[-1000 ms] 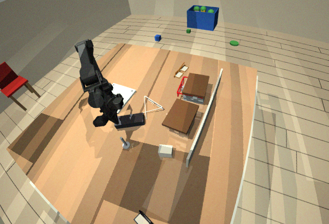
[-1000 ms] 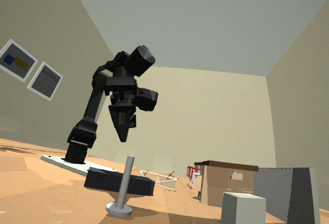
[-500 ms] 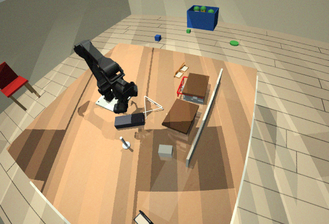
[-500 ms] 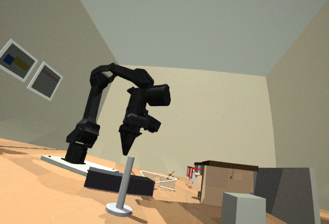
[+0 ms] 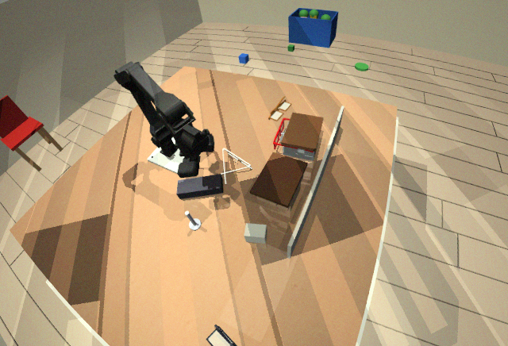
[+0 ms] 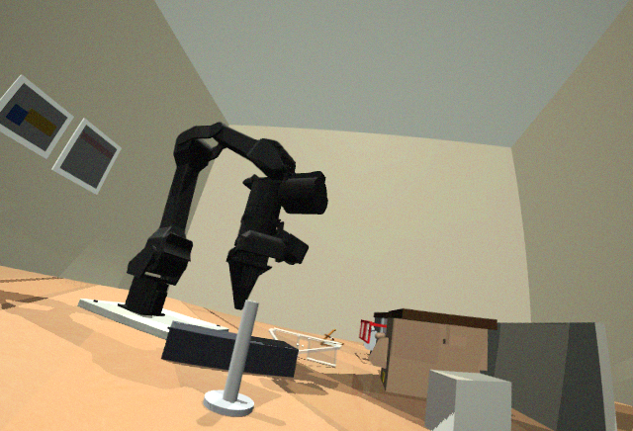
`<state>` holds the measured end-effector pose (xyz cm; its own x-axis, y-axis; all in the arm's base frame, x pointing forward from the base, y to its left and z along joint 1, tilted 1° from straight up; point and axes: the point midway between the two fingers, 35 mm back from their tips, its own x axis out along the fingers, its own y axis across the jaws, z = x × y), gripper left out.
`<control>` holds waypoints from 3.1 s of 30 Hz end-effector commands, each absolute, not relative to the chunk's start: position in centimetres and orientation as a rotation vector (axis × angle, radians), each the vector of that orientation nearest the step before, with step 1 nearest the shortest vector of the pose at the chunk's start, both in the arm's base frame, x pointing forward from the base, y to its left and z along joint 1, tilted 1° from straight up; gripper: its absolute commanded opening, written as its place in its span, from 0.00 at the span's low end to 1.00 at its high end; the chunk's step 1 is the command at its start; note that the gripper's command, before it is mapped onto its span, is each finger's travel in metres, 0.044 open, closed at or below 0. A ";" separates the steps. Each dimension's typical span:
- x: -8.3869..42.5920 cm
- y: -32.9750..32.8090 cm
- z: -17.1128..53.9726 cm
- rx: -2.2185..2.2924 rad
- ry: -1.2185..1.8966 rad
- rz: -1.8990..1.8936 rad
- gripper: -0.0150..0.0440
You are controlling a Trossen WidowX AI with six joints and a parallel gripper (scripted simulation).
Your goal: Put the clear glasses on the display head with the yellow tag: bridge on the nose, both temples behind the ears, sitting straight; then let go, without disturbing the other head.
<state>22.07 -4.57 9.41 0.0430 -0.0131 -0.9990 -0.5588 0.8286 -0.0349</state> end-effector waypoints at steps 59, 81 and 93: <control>23.3 -6.5 4.9 -0.480 1.498 0.439 0.25; 24.3 -8.1 4.9 -0.482 1.498 0.438 0.25; 24.7 -8.9 4.9 -0.482 1.498 0.437 0.25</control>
<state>24.53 -8.52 5.14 0.0373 -0.0173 -0.9992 -0.5532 0.8323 -0.0351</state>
